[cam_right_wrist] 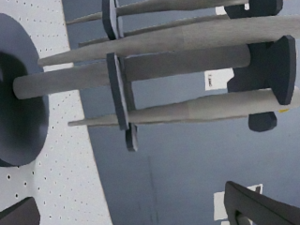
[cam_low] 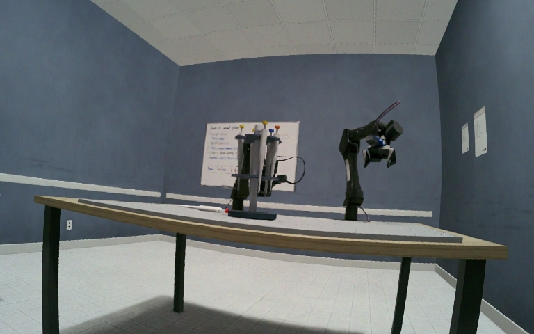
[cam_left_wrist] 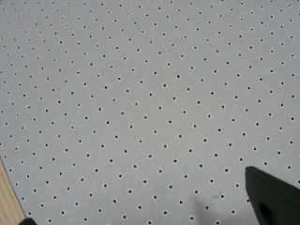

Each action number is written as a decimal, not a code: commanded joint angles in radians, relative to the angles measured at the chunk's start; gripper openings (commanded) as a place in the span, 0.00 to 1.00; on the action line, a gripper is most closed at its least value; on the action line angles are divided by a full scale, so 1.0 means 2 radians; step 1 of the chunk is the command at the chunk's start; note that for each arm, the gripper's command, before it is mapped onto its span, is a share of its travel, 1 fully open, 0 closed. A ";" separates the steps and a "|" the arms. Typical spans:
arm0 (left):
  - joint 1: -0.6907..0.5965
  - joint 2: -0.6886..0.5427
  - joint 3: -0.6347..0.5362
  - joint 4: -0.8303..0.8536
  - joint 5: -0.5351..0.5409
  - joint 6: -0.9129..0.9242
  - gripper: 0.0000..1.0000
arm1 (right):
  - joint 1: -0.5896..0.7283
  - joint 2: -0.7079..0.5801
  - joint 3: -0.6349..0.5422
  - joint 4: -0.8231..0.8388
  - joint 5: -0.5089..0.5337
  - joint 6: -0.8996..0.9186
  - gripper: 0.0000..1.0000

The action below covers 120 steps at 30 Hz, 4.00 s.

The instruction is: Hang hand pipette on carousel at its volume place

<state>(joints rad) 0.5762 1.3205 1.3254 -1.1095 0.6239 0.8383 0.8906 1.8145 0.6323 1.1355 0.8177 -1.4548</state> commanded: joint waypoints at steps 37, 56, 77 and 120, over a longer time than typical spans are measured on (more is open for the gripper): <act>0.003 -0.002 0.007 0.006 0.010 0.004 1.00 | -0.481 -0.413 0.143 -0.855 -0.481 0.502 1.00; 0.003 -0.002 0.007 0.006 0.010 0.004 1.00 | -0.757 -0.255 0.341 -1.091 -0.741 0.306 0.49; 0.003 -0.002 0.007 0.006 0.010 0.004 1.00 | -0.700 -0.247 0.248 -0.929 -0.819 0.134 0.49; 0.003 -0.002 0.007 0.006 0.010 0.004 1.00 | -0.527 -0.020 0.131 -0.355 -0.990 -0.103 0.49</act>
<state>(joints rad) 0.5762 1.3205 1.3254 -1.1095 0.6239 0.8383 -0.2020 1.7206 0.9005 0.3012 -1.1213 -1.6428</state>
